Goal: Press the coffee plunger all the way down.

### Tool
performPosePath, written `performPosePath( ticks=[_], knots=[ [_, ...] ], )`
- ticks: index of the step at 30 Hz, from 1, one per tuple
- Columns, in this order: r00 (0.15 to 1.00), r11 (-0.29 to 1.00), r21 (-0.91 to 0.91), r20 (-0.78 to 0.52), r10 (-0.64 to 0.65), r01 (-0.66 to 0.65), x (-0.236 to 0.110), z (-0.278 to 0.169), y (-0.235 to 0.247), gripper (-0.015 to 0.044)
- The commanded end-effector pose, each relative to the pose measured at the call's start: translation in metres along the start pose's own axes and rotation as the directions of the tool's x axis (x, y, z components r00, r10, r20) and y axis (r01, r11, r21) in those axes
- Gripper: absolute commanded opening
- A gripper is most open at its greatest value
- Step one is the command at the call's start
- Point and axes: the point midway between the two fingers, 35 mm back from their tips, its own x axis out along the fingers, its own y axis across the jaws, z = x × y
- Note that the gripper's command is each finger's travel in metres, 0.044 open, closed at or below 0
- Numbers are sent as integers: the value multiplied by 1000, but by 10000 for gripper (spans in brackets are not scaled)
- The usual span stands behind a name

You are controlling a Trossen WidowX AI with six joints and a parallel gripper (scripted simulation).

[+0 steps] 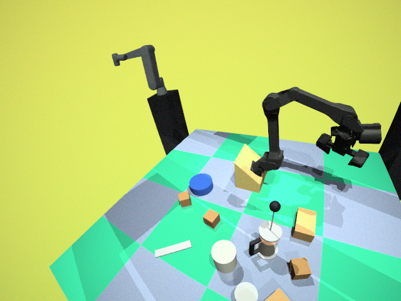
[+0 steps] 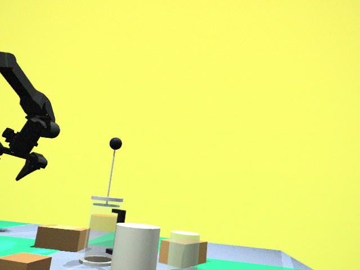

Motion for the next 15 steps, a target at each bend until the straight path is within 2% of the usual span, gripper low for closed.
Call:
performPosePath(
  ticks=[1,7,15],
  knots=[
    [997,987,142,-44,-67,73,0,-20,-23,440],
    [973,900,374,-129,-191,226,-13,-63,-62,440],
    [900,655,619,-254,-354,432,-53,-128,-98,440]
  ],
)
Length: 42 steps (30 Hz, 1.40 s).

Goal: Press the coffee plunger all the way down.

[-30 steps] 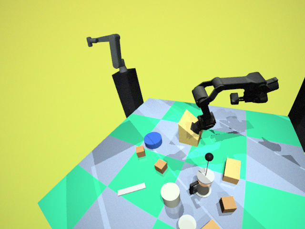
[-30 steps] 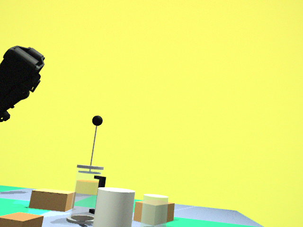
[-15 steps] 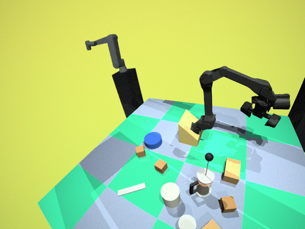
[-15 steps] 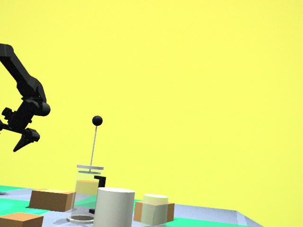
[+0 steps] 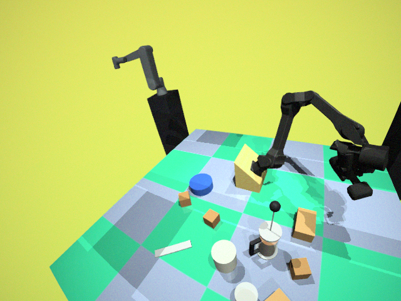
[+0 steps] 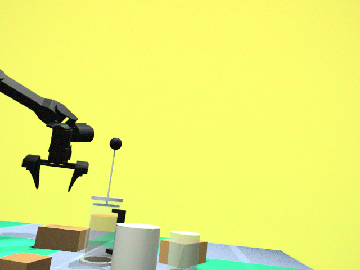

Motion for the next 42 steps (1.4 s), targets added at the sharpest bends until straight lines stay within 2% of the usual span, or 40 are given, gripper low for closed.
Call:
performPosePath(
  ticks=[1,8,15,19,29,37,42],
  knots=[
    [996,985,147,-7,-86,86,-8,-18,-33,440],
    [955,871,399,-39,-295,286,-51,-58,-91,440],
    [871,654,627,-85,-483,424,-110,-104,-126,440],
    [808,533,692,-124,-576,486,-147,-133,-135,440],
    [685,284,821,-167,-709,494,-212,-176,-131,440],
    [501,52,923,-158,-851,381,-279,-216,-96,440],
    [485,37,928,-159,-860,370,-278,-222,-92,440]
  ],
)
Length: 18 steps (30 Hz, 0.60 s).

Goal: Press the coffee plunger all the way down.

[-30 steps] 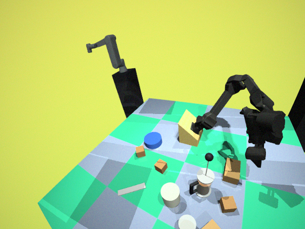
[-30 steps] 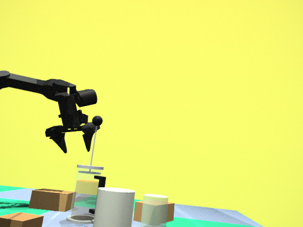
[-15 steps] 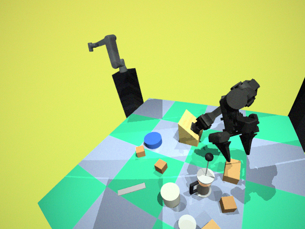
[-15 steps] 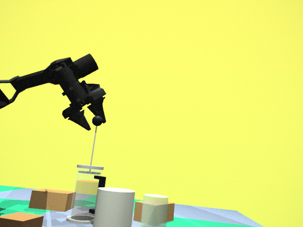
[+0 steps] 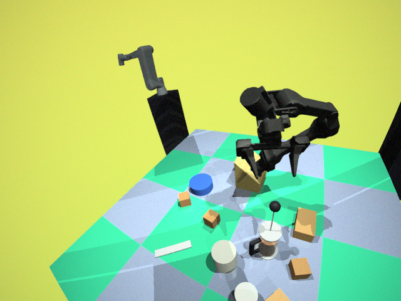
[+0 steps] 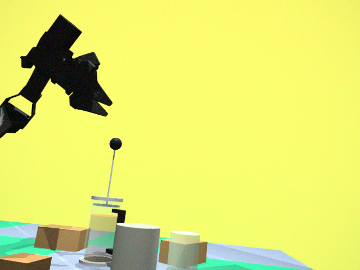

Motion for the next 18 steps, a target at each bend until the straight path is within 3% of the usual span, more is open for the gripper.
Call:
performPosePath(
  ticks=[1,9,18],
  knots=[
    [1000,1000,17,6,6,-6,3,-8,-2,440],
    [1000,1000,17,12,8,-8,28,-49,1,440],
    [1000,1000,16,7,6,-6,35,-50,0,440]
  ],
)
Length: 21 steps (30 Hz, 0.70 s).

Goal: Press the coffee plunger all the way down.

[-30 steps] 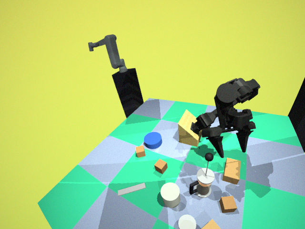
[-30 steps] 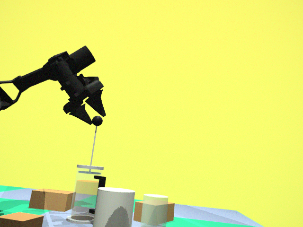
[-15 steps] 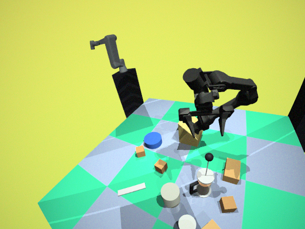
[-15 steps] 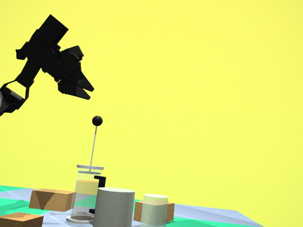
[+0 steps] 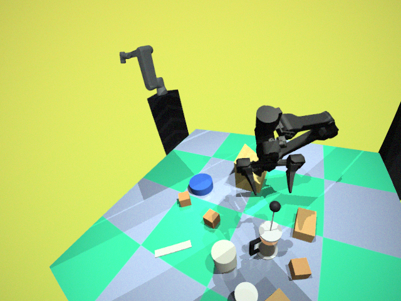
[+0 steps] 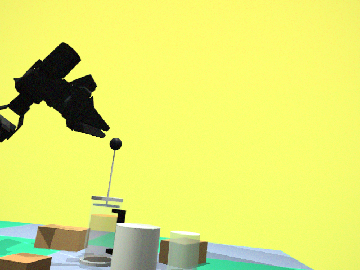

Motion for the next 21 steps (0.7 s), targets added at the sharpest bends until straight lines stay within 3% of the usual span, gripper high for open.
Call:
performPosePath(
  ticks=[1,21],
  knots=[
    [1000,1000,-2,-4,-3,3,5,-2,0,440],
    [1000,1000,-2,4,1,-1,36,-1,2,440]
  ],
)
